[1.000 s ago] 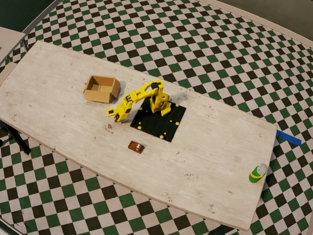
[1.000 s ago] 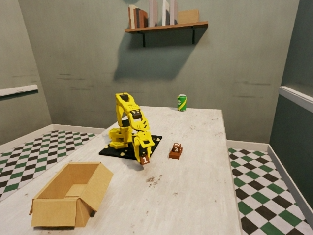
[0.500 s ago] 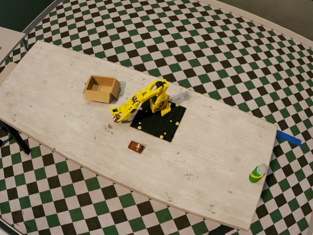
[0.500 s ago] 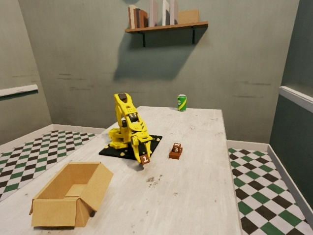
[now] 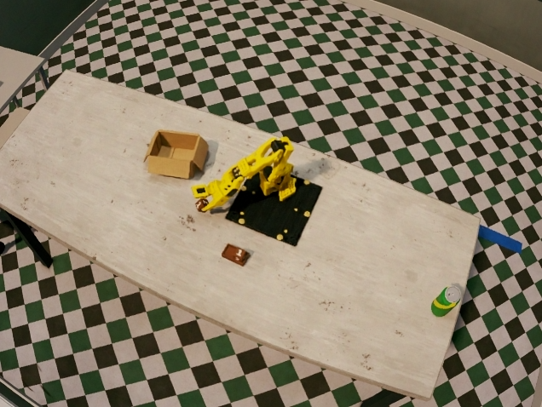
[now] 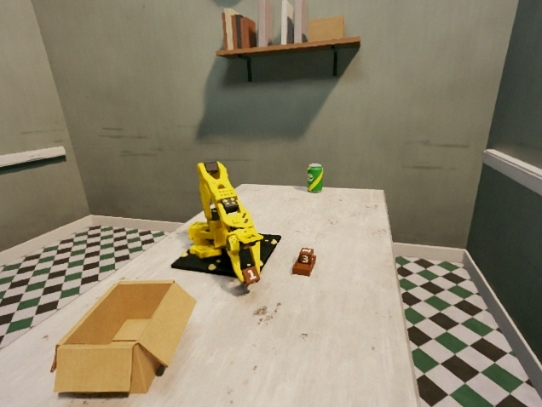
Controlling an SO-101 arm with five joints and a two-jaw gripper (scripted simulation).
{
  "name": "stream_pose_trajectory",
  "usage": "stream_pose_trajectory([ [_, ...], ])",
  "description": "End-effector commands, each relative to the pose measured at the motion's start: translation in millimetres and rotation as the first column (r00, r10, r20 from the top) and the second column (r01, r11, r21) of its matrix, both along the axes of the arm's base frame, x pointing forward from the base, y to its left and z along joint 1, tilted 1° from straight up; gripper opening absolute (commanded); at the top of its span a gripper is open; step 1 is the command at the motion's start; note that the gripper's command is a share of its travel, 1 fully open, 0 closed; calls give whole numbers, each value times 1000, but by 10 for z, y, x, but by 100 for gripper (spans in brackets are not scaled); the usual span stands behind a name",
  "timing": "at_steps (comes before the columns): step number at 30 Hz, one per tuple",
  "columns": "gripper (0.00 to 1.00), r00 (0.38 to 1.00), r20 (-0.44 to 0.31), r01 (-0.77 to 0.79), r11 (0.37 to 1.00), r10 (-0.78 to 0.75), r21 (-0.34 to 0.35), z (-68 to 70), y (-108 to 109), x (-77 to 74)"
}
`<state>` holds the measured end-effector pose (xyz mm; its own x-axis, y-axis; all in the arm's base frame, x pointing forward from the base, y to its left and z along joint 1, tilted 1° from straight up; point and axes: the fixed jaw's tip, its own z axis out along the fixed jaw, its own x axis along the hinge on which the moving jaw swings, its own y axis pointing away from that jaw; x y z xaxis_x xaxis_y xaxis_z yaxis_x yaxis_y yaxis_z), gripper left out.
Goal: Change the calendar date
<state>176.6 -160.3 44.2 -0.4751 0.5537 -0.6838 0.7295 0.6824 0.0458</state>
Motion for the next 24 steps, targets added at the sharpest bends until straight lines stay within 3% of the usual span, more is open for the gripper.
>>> stream_pose_trajectory([
  [1,0,1000,16,-4,1000,4,-23,3,-7,2],
  [9,0,998,55,-7,998,10,-69,-26,-34,27],
  [24,0,979,197,3,969,47,-245,-40,-52,36],
])
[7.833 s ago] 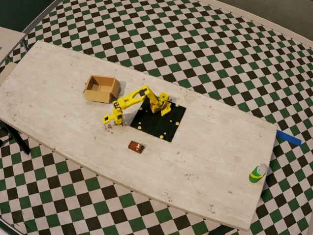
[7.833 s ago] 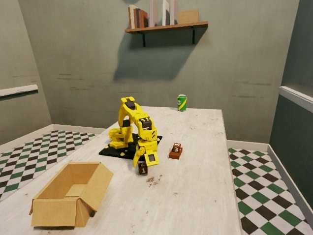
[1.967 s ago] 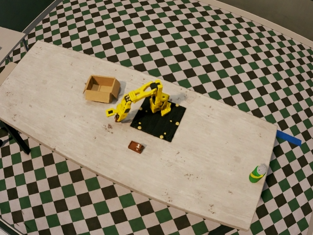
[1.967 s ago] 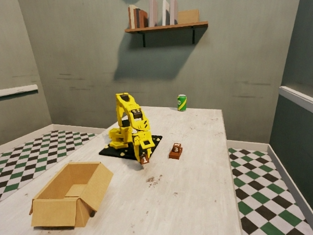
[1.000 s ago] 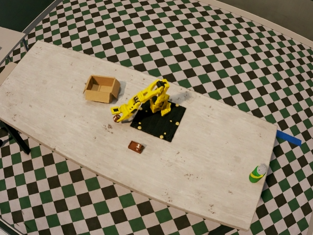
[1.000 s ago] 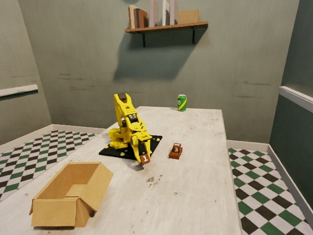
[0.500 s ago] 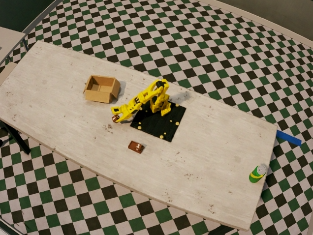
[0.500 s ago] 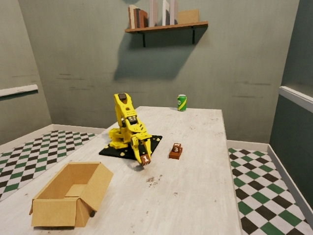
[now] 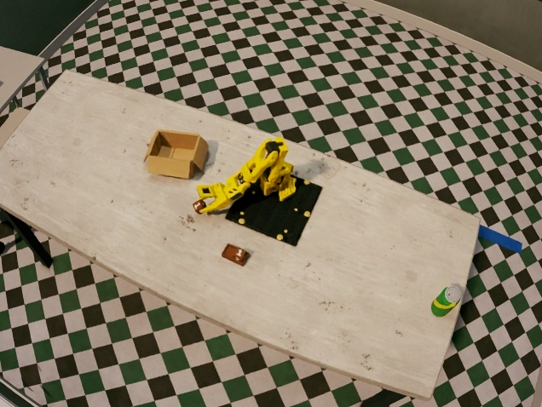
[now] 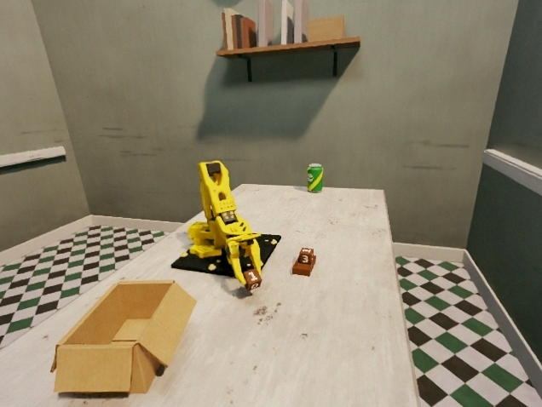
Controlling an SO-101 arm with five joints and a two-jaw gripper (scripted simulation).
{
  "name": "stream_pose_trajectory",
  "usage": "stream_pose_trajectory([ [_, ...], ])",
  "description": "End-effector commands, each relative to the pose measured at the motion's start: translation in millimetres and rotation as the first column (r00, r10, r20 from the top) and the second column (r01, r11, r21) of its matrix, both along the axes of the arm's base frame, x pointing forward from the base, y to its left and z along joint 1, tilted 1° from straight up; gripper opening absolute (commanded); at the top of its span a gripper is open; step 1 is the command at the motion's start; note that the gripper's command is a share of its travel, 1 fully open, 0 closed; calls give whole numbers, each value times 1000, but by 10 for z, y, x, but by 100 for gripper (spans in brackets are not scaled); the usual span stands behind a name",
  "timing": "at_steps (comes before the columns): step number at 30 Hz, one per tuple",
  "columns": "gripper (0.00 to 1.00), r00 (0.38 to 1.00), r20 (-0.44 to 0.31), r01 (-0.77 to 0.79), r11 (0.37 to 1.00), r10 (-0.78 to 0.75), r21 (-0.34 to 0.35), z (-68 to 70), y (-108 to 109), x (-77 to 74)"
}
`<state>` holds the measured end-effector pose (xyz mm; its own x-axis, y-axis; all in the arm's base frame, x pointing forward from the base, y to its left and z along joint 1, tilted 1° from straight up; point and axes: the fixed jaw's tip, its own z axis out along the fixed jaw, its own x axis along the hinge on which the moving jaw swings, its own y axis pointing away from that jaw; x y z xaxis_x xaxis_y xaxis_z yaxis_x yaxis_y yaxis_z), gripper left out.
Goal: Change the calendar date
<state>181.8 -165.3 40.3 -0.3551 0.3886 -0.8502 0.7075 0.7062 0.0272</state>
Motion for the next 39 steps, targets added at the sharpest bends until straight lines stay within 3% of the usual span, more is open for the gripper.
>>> stream_pose_trajectory([
  [1,0,999,35,1,999,0,-45,-1,-2,-16],
  [13,0,996,86,2,994,8,-108,33,21,-43],
  [36,0,996,87,2,994,8,-110,34,22,-44],
  [39,0,996,85,16,994,-7,-108,17,26,-97],
])
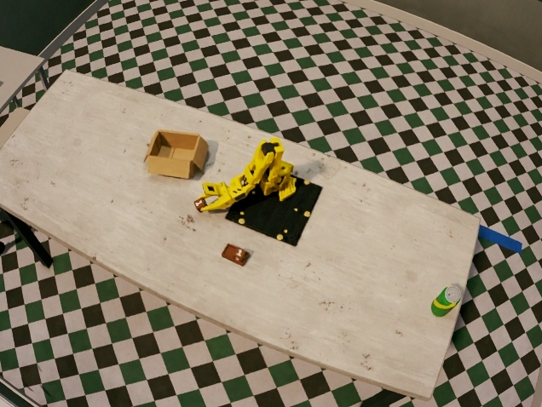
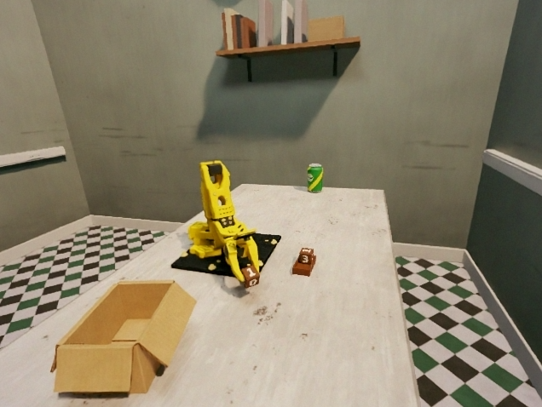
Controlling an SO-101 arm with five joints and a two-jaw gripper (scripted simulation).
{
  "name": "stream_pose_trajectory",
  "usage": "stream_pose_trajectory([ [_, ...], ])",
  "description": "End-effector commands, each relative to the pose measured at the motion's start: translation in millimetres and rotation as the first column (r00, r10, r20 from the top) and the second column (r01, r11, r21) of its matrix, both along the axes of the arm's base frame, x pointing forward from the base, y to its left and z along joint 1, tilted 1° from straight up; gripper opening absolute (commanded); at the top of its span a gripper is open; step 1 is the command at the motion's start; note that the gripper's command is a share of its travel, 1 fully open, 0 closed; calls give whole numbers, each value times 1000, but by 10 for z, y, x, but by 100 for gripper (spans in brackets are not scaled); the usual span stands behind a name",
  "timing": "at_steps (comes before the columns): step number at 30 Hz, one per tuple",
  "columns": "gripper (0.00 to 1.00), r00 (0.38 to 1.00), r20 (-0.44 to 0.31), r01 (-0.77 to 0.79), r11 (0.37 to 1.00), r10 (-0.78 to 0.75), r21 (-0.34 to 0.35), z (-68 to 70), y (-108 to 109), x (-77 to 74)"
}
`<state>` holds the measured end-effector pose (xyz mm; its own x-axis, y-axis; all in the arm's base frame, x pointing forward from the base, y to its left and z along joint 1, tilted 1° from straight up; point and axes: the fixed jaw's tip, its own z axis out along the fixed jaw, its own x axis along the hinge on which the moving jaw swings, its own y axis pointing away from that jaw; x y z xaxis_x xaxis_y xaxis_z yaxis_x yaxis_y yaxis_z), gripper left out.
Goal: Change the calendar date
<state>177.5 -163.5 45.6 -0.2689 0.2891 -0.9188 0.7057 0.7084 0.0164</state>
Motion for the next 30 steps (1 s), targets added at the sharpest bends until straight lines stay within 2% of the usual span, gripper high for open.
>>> stream_pose_trajectory([
  [1,0,1000,-12,11,1000,-11,4,-36,8,-54],
  [16,0,1000,-12,11,1000,-11,4,-37,8,-54],
  [30,0,1000,-12,11,1000,-11,5,-94,10,-56],
])
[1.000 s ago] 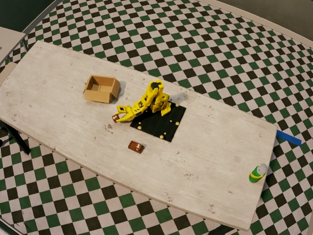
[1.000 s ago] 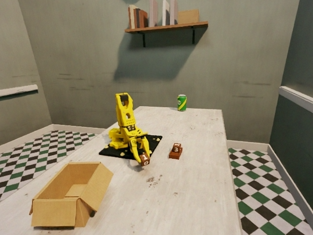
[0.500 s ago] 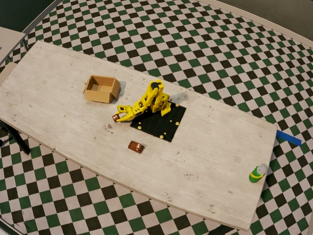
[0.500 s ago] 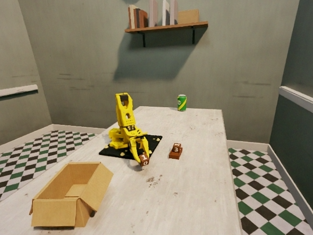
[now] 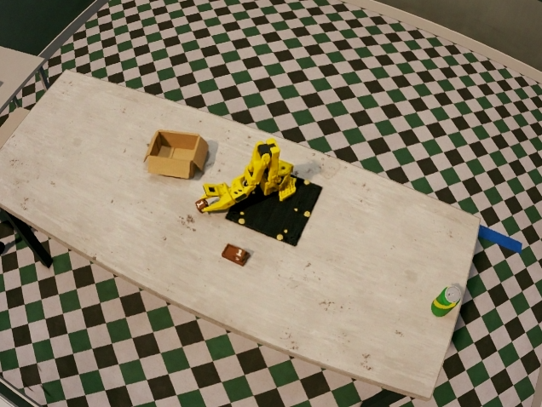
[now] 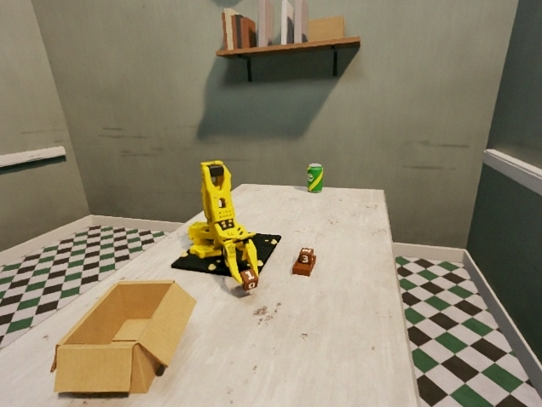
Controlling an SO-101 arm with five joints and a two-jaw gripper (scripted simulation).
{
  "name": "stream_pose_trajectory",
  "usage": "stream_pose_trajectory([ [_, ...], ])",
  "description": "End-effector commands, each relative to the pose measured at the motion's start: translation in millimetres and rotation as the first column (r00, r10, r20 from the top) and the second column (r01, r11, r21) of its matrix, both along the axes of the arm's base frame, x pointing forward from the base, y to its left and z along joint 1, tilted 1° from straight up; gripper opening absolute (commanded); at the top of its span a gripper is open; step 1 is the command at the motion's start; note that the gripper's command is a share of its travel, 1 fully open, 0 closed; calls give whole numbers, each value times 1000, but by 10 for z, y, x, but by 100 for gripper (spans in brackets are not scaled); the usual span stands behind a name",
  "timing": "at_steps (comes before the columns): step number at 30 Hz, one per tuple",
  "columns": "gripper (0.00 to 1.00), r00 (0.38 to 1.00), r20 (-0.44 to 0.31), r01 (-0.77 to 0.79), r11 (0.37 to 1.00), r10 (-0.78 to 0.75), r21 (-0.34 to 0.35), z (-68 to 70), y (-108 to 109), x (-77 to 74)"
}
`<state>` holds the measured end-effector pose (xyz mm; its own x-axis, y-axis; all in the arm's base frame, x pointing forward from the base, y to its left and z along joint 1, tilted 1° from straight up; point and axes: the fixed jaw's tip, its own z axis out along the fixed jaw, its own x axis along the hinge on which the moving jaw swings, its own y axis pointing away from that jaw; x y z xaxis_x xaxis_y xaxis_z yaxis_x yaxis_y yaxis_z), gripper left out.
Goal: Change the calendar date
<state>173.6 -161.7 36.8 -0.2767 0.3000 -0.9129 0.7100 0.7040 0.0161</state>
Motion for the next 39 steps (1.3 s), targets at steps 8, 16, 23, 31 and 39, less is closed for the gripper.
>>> stream_pose_trajectory([
  [8,0,1000,-2,5,1000,-5,-6,-31,-7,-17],
  [16,0,1000,-2,5,1000,-5,-5,-64,-6,-19],
  [23,0,1000,-2,5,1000,-5,-5,-76,-5,-19],
  [31,0,1000,-2,5,1000,-5,-5,-121,-4,-20],
  [39,0,1000,-2,5,1000,-5,-5,-129,-4,-20],
])
